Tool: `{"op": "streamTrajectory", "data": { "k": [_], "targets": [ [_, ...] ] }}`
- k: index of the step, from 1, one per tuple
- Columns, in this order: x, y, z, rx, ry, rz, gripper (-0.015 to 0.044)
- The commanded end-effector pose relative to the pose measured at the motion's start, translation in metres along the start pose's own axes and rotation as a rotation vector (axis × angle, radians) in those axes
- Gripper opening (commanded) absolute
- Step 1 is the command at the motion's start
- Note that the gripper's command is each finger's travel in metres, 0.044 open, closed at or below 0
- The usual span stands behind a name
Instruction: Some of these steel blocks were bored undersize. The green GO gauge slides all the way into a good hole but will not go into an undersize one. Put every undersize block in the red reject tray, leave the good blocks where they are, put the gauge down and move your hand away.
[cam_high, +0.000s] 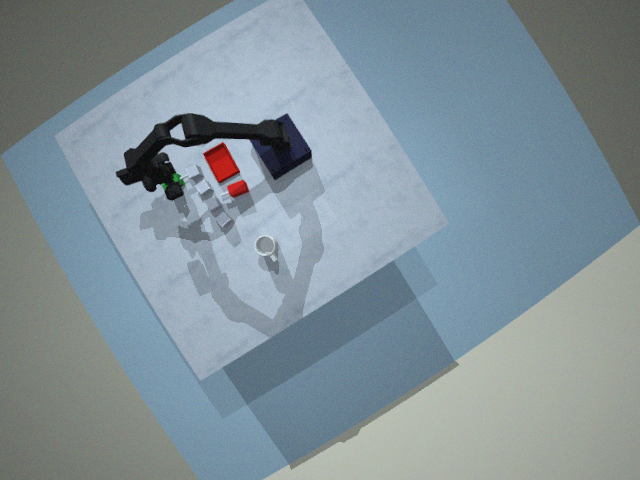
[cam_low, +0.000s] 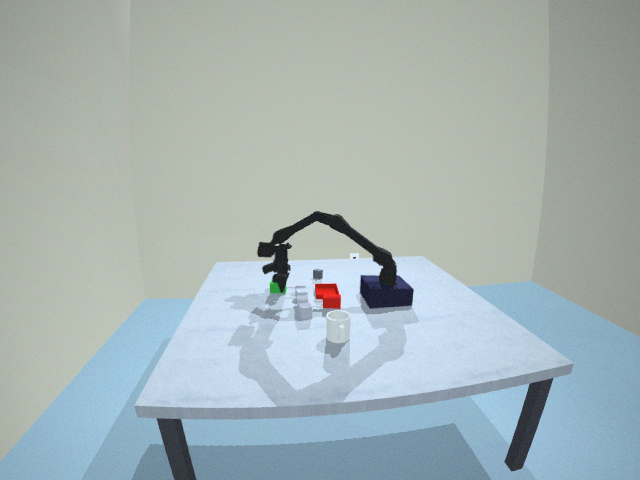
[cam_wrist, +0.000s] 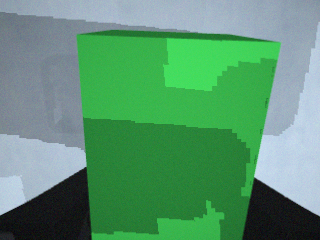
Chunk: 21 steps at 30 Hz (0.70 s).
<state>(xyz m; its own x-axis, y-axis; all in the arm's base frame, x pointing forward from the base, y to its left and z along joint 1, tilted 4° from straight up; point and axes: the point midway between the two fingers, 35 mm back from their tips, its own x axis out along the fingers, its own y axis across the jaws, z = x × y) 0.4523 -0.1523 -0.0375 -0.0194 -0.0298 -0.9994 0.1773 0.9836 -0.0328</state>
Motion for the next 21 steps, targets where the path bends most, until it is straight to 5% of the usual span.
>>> {"op": "streamTrajectory", "data": {
  "k": [1,21],
  "targets": [
    [-0.0034,-0.0005,0.0009,-0.004,-0.005,-0.001,0.0000],
    [-0.0034,-0.0010,0.0049,-0.004,-0.006,-0.001,0.0000]
  ]
}}
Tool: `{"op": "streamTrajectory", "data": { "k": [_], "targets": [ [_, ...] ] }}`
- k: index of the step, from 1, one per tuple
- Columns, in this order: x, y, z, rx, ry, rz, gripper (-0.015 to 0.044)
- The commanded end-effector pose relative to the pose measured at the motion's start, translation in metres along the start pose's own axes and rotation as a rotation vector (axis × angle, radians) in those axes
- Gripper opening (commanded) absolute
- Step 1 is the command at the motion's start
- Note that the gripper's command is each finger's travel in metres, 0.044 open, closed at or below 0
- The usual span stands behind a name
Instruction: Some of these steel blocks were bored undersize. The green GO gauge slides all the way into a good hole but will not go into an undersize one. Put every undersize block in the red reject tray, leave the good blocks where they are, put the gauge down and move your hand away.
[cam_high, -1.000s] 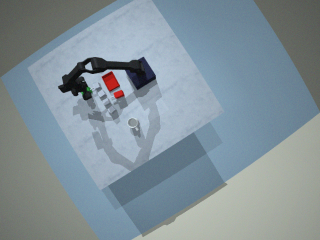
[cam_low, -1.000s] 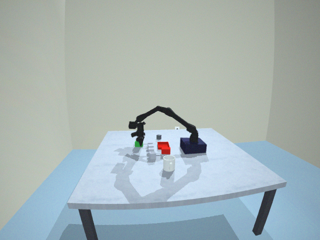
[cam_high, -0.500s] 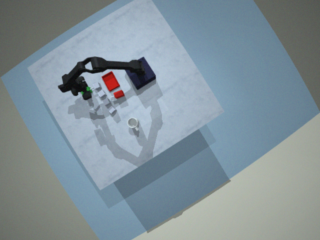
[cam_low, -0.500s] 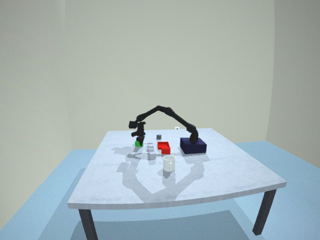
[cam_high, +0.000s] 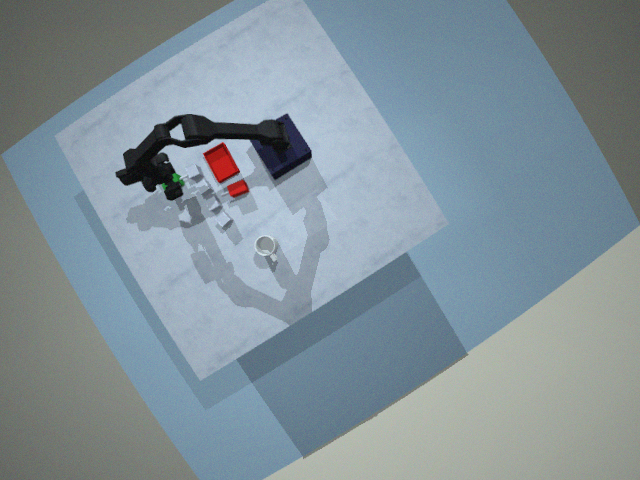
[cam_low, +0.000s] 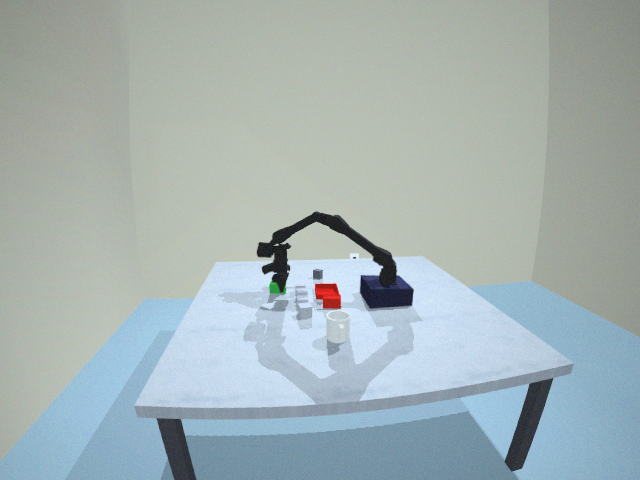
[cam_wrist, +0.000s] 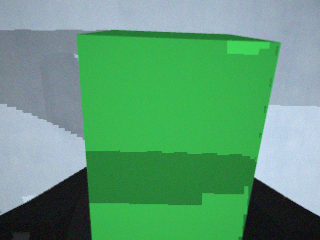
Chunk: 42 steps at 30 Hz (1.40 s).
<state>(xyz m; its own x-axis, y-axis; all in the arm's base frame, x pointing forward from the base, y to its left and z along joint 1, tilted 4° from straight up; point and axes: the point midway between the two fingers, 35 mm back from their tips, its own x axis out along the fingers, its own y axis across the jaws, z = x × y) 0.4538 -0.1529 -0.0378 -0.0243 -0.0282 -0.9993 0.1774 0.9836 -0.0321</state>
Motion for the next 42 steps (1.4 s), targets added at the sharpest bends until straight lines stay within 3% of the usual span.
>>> {"op": "streamTrajectory", "data": {
  "k": [1,42],
  "targets": [
    [-0.0038,-0.0006,0.0033,-0.004,-0.011,-0.001,0.0000],
    [-0.0046,-0.0005,0.0051,-0.004,-0.010,-0.001,0.0000]
  ]
}}
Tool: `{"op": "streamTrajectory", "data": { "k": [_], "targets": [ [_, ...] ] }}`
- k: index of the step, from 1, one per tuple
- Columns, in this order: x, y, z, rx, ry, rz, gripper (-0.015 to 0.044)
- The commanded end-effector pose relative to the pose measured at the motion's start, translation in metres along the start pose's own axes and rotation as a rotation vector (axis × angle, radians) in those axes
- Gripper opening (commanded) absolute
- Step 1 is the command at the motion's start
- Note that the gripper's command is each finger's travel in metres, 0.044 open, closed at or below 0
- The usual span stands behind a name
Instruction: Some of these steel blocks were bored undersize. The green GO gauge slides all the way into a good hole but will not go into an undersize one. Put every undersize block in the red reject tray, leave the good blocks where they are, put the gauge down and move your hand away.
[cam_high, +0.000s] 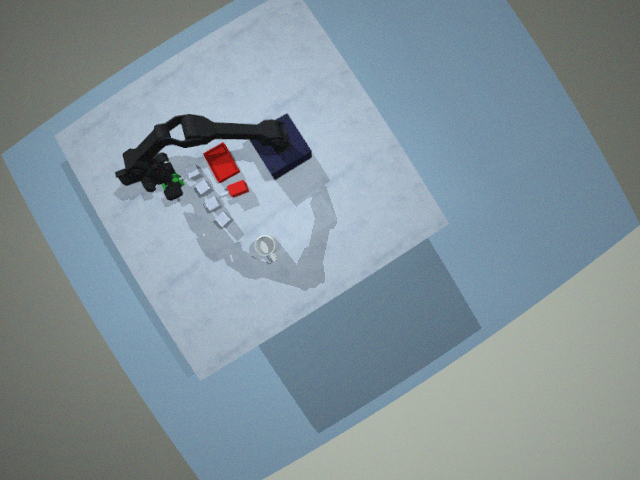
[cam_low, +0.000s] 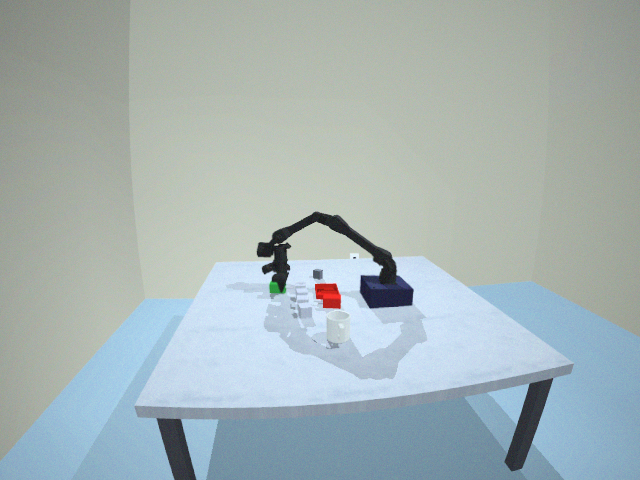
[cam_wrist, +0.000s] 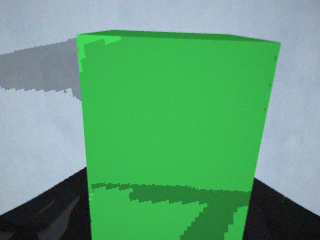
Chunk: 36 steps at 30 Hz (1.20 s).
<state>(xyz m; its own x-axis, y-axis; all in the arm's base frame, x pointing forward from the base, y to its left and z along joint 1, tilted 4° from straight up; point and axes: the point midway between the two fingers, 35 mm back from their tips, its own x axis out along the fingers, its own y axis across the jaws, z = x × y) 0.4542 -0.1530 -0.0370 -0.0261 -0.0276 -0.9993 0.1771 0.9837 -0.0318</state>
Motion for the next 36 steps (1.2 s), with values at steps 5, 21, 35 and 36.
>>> {"op": "streamTrajectory", "data": {
  "k": [5,21,35,36],
  "targets": [
    [-0.0037,-0.0005,0.0046,-0.004,-0.012,-0.002,0.0000],
    [-0.0006,0.0005,-0.0025,-0.004,-0.012,-0.001,0.0000],
    [-0.0028,0.0003,-0.0021,-0.004,-0.012,-0.001,0.0000],
    [-0.0028,0.0002,-0.0017,-0.004,-0.012,-0.001,0.0000]
  ]
}}
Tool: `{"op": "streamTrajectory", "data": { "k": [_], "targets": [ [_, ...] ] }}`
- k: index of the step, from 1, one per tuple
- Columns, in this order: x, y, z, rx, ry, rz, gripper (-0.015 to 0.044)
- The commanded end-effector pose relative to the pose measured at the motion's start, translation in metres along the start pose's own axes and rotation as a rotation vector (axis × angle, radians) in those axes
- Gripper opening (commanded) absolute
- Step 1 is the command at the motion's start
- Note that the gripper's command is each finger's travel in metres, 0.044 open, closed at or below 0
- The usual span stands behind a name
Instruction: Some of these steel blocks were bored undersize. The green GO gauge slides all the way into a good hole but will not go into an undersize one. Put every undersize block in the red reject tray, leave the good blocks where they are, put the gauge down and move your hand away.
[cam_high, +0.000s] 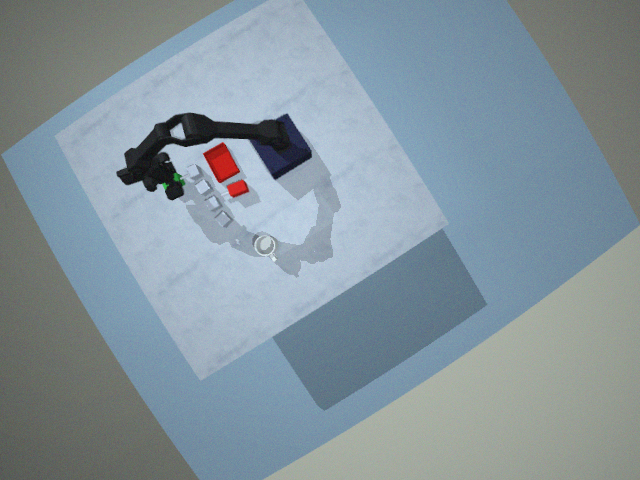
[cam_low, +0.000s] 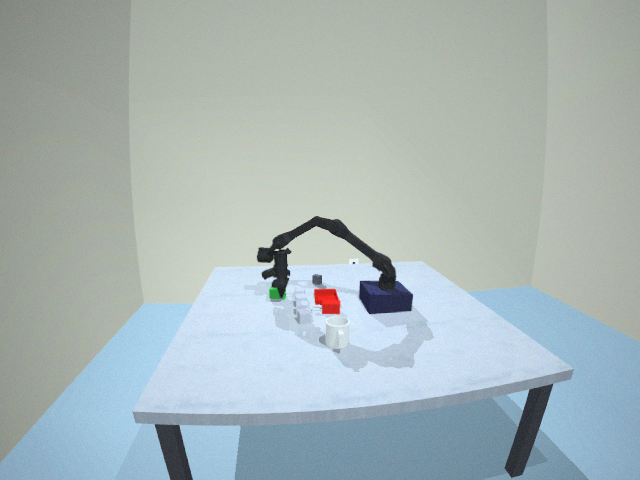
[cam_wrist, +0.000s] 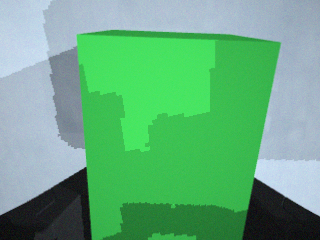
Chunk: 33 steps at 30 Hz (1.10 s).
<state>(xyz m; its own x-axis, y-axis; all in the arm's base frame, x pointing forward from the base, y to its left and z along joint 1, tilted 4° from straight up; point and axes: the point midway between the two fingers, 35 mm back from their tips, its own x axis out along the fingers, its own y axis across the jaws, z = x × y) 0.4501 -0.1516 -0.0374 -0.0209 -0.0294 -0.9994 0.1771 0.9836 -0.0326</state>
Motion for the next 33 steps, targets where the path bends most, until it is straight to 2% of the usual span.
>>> {"op": "streamTrajectory", "data": {
  "k": [1,33],
  "targets": [
    [-0.0033,-0.0005,0.0030,-0.004,-0.007,-0.001,0.0000],
    [-0.0018,-0.0002,0.0004,-0.004,-0.007,-0.001,0.0000]
  ]
}}
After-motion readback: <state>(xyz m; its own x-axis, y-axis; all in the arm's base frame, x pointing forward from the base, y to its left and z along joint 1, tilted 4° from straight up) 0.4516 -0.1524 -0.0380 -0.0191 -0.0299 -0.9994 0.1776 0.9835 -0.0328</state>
